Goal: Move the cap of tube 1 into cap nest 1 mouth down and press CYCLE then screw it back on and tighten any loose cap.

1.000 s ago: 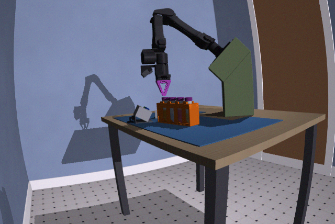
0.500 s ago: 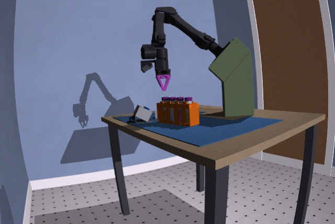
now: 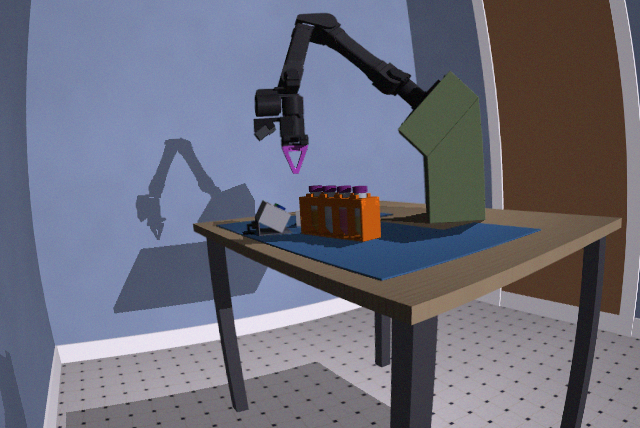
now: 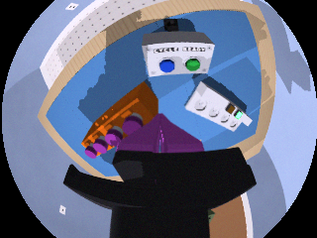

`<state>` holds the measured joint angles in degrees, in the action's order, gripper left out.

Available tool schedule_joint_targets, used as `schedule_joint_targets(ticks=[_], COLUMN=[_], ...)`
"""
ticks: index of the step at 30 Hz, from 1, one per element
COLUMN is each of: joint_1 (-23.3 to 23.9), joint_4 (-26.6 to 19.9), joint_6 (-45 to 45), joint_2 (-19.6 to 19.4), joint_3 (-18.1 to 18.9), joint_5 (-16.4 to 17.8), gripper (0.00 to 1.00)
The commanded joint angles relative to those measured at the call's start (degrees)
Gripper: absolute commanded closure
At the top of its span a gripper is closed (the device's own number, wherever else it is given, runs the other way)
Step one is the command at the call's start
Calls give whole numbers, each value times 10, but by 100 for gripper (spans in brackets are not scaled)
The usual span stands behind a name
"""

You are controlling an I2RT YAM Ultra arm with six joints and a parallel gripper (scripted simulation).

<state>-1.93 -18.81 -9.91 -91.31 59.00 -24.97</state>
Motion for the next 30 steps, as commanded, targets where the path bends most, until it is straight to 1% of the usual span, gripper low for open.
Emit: schedule_joint_targets(ticks=[1,6,11,13,14,19,25,30], joint_1=[10,71,124,124,130,130,138,138], joint_4=[-2,7,5,5,4,4,28,28], joint_6=[20,71,112,112,117,117,123,123], joint_2=[-4,-47,-97,-97,-103,-103,-135,-136], joint_3=[11,63,129,129,138,138,147,147], joint_5=[15,54,89,89,93,93,98,98], gripper=[100,100,100,100,100,100,100,100])
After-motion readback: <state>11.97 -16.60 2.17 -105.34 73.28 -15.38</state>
